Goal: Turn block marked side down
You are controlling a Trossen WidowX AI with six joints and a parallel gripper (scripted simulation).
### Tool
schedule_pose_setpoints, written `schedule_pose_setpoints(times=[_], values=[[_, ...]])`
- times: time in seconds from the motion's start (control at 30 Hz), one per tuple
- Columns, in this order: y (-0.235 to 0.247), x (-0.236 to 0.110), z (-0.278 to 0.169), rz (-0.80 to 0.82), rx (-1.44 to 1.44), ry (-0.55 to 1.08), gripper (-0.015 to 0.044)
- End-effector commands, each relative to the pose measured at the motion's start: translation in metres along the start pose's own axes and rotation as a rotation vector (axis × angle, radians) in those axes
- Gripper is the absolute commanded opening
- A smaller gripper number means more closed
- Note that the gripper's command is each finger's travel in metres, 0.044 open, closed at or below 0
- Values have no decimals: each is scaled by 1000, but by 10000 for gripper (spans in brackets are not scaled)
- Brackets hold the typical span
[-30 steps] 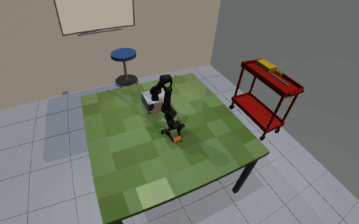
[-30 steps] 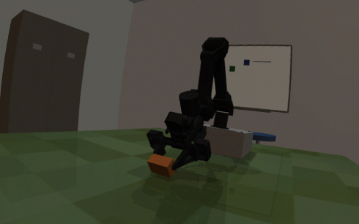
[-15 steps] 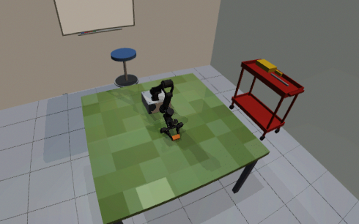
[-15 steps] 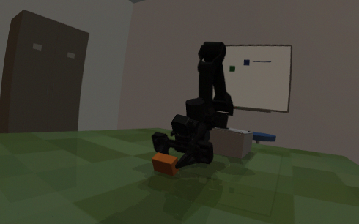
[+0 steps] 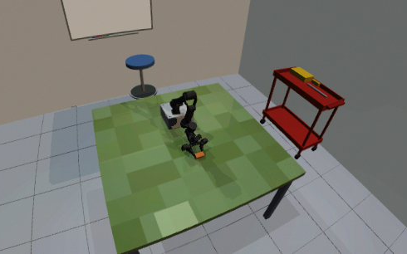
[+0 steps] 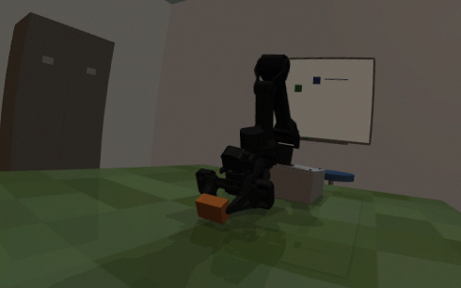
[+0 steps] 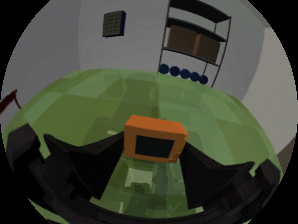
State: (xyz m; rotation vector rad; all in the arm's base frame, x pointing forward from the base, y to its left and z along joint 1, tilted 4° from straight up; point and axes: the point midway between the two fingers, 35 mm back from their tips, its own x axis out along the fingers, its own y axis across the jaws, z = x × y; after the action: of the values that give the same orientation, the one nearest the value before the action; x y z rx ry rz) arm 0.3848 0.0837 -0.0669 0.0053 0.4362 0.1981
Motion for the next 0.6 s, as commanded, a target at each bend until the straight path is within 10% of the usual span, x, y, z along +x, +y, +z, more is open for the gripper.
schedule_pose_setpoints(times=[0.0, 0.57], values=[[0, 0, 1, -3, 4, -5, 26], [0, 0, 1, -3, 4, -5, 440]])
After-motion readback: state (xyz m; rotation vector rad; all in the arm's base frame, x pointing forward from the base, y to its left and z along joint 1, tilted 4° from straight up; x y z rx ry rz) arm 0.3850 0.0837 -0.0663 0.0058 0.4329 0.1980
